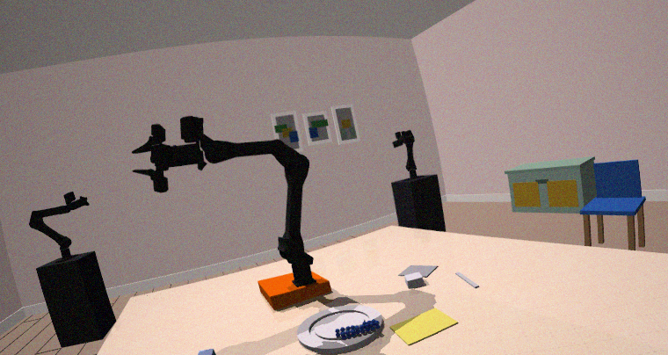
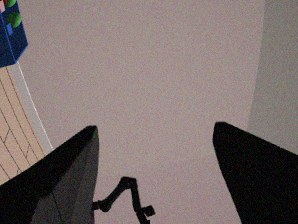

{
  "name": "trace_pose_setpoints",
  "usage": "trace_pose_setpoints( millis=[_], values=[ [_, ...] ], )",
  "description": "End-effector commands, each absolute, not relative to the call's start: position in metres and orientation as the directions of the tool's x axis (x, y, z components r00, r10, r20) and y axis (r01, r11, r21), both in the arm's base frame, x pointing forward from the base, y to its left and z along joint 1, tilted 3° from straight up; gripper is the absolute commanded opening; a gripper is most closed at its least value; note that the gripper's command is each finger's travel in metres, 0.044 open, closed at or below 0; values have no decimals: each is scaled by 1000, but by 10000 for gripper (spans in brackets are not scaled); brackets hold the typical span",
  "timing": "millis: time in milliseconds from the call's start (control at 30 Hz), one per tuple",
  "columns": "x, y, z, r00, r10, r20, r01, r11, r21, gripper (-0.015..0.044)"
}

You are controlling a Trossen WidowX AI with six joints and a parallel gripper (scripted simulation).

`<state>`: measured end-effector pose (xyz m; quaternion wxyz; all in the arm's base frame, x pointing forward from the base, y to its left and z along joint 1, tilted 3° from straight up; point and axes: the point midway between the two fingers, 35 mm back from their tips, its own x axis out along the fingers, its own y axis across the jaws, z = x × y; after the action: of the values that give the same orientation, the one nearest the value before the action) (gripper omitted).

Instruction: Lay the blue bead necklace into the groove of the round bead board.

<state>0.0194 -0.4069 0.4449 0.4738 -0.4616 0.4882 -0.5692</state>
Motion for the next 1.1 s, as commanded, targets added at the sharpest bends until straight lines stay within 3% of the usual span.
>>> trace_pose_setpoints(
  millis=[0,1067],
  values=[
    [42,-415,428,-66,-998,7,93,-13,-996,250],
    [204,-389,335,296,-910,-291,3,305,-952,250]
  ],
)
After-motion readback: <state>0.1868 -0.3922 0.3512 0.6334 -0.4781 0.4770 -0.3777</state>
